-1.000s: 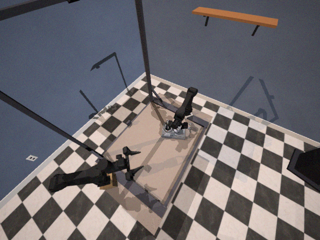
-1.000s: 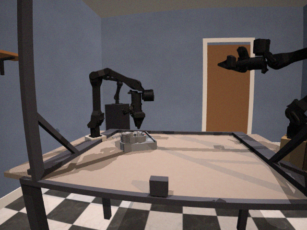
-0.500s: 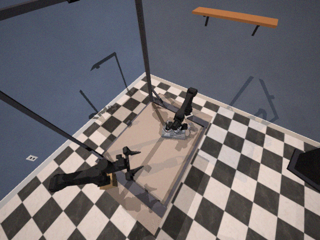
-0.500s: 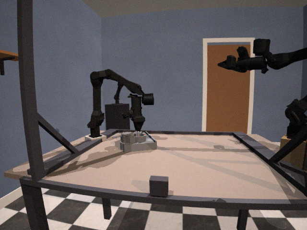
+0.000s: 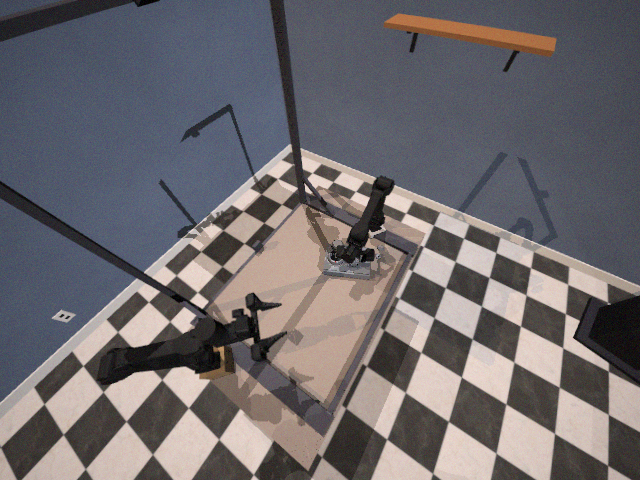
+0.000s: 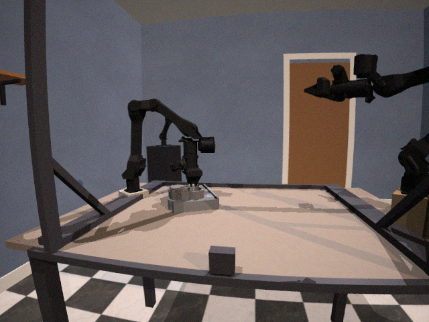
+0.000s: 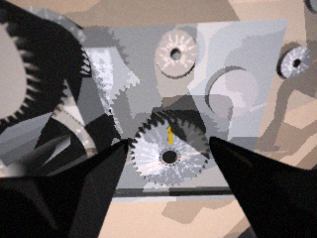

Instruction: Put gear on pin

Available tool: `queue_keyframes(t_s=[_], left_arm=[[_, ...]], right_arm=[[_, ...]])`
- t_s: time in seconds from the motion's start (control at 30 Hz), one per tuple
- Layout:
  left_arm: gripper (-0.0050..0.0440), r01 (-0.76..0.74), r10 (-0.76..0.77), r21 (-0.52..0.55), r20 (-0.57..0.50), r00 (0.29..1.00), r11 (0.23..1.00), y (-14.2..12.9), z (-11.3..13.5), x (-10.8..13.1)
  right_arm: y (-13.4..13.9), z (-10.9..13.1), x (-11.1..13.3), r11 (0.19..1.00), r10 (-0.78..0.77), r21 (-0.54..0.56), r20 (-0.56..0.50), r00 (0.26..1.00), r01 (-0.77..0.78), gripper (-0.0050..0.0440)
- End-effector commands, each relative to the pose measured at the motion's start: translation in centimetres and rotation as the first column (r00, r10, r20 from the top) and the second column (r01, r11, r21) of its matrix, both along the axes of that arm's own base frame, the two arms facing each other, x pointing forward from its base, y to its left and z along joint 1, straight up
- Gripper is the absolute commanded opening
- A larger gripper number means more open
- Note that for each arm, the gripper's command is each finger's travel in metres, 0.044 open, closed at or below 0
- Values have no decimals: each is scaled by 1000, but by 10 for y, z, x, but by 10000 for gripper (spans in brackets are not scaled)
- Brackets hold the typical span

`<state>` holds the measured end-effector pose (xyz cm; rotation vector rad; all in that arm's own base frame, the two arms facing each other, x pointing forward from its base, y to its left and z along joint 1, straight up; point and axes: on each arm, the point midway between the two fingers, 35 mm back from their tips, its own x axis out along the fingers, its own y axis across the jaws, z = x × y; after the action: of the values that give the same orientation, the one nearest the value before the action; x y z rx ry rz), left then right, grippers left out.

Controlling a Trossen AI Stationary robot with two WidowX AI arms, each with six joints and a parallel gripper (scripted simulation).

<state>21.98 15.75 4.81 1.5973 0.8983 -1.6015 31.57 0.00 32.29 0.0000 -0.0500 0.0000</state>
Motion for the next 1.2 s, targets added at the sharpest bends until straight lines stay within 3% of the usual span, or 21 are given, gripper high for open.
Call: queue_keyframes(t_s=[0.0, 0.03, 0.07, 0.57, 1.17], left_arm=[[375, 4, -4, 7, 6, 1000, 1000, 1, 1, 0], [375, 4, -4, 7, 6, 1000, 1000, 1, 1, 0], [0, 4, -4, 7, 6, 1000, 1000, 1, 1, 0], [0, 4, -4, 7, 6, 1000, 1000, 1, 1, 0], [0, 2, -2, 18, 22, 1000, 1000, 2, 30, 3]], right_arm=[[0, 8, -2, 1000, 0, 0, 20, 1000, 0, 400], [0, 8, -2, 1000, 0, 0, 20, 1000, 0, 400], [0, 8, -2, 1000, 0, 0, 20, 1000, 0, 400], [0, 8, -2, 1000, 0, 0, 20, 1000, 0, 400], [0, 8, -2, 1000, 0, 0, 20, 1000, 0, 400]])
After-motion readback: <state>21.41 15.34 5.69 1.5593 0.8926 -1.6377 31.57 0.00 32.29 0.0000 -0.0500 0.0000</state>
